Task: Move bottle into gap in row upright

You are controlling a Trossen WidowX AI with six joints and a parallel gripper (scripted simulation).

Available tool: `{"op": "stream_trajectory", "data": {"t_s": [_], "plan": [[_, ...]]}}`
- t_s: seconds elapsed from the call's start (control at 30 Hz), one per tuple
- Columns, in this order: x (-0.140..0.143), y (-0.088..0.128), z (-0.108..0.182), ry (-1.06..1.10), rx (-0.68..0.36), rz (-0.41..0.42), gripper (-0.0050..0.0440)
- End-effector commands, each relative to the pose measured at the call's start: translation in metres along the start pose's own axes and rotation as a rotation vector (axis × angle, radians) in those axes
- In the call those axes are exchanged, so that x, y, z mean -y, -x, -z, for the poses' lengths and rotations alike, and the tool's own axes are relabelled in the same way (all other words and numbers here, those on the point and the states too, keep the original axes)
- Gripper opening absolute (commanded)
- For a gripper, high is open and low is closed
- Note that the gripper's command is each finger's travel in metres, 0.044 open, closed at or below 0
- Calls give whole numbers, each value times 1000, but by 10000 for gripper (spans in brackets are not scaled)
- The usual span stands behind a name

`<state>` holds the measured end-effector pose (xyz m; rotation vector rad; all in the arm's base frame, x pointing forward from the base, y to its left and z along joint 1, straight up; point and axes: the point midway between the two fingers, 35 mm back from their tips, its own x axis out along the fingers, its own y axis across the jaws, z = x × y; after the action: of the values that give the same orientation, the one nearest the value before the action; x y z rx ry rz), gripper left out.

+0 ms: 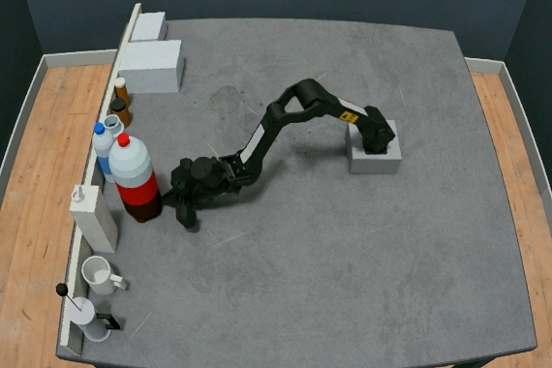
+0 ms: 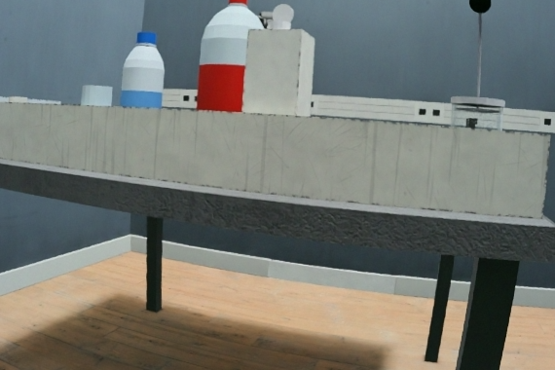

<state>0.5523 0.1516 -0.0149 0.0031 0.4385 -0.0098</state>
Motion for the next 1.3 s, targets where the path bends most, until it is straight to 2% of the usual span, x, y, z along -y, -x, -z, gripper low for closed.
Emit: {"op": "stream_trajectory", "data": {"t_s": [0.0, 0.97, 1.27], "plan": [[3, -4, -11, -4, 19, 3, -50], [3, -10, -13, -4, 20, 3, -50], [-3, -18, -18, -7, 21, 2, -50]]}}
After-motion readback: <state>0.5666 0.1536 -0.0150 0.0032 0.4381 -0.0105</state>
